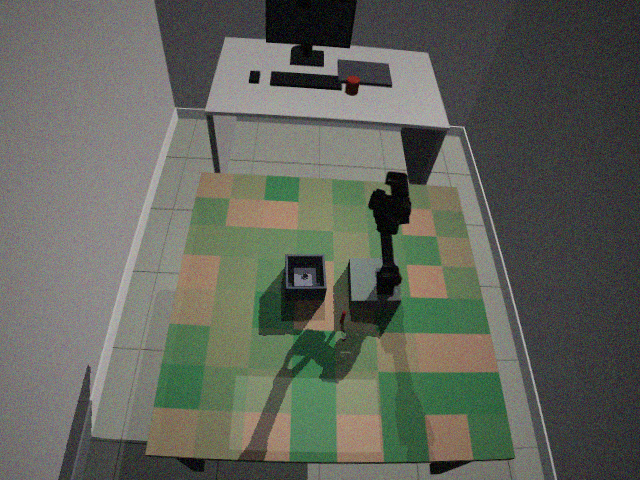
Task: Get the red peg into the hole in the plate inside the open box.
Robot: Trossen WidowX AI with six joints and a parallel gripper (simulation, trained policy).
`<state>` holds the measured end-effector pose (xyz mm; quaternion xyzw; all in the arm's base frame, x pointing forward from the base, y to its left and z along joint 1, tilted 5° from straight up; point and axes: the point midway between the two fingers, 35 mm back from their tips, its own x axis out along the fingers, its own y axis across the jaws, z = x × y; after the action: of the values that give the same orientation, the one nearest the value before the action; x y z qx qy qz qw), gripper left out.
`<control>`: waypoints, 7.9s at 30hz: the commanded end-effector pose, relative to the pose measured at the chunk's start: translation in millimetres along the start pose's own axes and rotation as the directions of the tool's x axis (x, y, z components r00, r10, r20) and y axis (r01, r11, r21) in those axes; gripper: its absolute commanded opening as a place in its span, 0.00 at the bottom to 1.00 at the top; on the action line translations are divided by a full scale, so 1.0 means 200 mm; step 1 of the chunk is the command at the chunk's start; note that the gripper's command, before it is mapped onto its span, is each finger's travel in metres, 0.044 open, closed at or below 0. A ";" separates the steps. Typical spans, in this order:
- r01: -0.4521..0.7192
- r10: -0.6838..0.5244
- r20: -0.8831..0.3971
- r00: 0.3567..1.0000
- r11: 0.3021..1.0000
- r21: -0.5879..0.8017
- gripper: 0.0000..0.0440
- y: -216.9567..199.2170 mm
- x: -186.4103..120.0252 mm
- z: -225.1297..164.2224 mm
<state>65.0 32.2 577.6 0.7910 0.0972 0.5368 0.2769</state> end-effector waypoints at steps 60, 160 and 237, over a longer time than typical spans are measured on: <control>0.913 -0.738 0.644 -0.202 -0.380 -0.149 1.00 -1.75 -0.95 1.01; 0.737 -0.477 0.570 -0.669 -0.523 0.428 0.00 -1.48 -1.35 1.44; 0.708 -0.403 0.585 -0.704 -0.463 0.533 1.00 -1.10 -1.52 2.33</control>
<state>349.0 -52.3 70.4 0.3131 0.5610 -0.3357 0.6889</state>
